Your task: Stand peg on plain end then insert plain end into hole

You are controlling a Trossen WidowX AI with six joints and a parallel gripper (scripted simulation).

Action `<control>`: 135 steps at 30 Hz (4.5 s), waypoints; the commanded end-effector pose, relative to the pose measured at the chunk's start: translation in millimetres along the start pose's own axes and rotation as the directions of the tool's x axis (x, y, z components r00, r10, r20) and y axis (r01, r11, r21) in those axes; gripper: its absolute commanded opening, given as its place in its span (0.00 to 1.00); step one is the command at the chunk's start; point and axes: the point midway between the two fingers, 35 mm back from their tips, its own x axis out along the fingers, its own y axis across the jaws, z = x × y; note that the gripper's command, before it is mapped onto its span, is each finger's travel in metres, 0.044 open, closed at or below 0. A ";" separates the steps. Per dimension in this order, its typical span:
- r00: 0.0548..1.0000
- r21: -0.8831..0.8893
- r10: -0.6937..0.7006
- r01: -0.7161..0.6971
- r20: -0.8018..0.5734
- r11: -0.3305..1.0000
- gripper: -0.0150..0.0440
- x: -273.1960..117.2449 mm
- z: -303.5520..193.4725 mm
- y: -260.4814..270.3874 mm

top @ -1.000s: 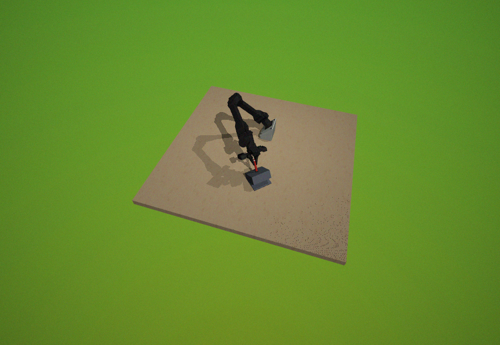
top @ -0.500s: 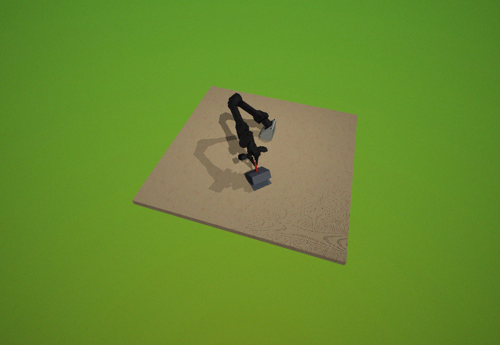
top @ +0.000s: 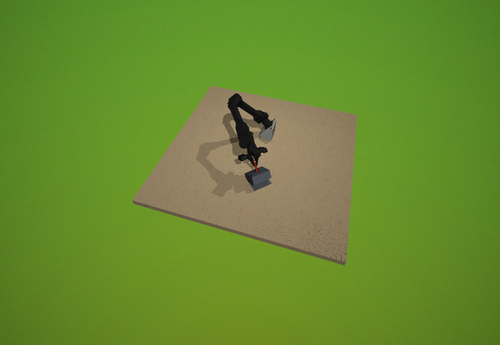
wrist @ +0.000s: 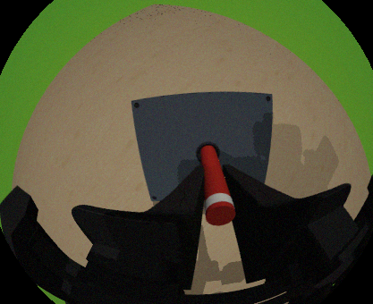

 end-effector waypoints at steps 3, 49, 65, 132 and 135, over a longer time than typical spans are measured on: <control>1.000 -0.006 0.005 -0.005 -0.003 1.000 0.25 5.2 0.9 1.6; 1.000 -0.006 0.005 -0.005 -0.003 1.000 0.25 23.1 1.9 0.6; 1.000 -0.001 -0.001 0.001 -0.004 1.000 0.25 22.3 0.9 -0.8; 1.000 -0.014 0.019 -0.019 -0.009 1.000 1.00 -80.1 6.1 7.8; 1.000 -0.014 0.019 -0.019 -0.009 1.000 1.00 -80.1 6.1 7.8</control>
